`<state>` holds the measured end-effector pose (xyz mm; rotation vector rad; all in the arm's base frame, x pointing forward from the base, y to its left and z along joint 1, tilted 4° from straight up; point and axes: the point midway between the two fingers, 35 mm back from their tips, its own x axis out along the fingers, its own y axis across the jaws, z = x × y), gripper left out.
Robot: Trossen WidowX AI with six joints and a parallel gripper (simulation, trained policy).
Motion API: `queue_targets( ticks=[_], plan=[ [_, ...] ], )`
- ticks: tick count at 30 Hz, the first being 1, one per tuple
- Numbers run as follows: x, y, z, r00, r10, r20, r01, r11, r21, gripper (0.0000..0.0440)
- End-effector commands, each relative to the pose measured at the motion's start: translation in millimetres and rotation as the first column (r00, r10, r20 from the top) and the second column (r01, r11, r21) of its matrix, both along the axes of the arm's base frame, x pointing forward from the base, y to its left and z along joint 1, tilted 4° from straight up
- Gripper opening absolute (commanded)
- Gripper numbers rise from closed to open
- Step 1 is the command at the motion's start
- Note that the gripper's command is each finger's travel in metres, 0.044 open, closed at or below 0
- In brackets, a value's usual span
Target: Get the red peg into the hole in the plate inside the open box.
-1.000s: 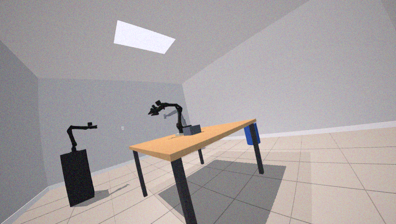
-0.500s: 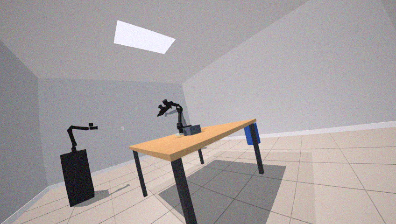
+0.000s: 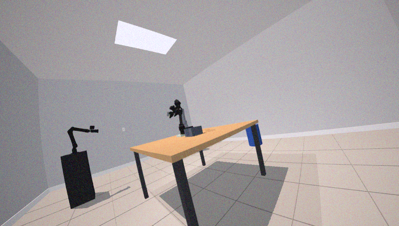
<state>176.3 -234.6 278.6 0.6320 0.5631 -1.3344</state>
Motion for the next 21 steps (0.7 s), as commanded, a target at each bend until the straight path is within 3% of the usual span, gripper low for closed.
queue_targets(
  ticks=[1,11,21],
  plan=[
    [22.2,40.1,-11.7,0.992,0.125,0.01,-0.126,0.99,0.07,0.044],
    [49.8,128.5,-32.8,0.937,0.347,0.042,-0.348,0.912,0.216,0.044],
    [46.0,208.2,-63.0,0.879,0.475,0.033,-0.451,0.809,0.377,0.044]
  ],
)
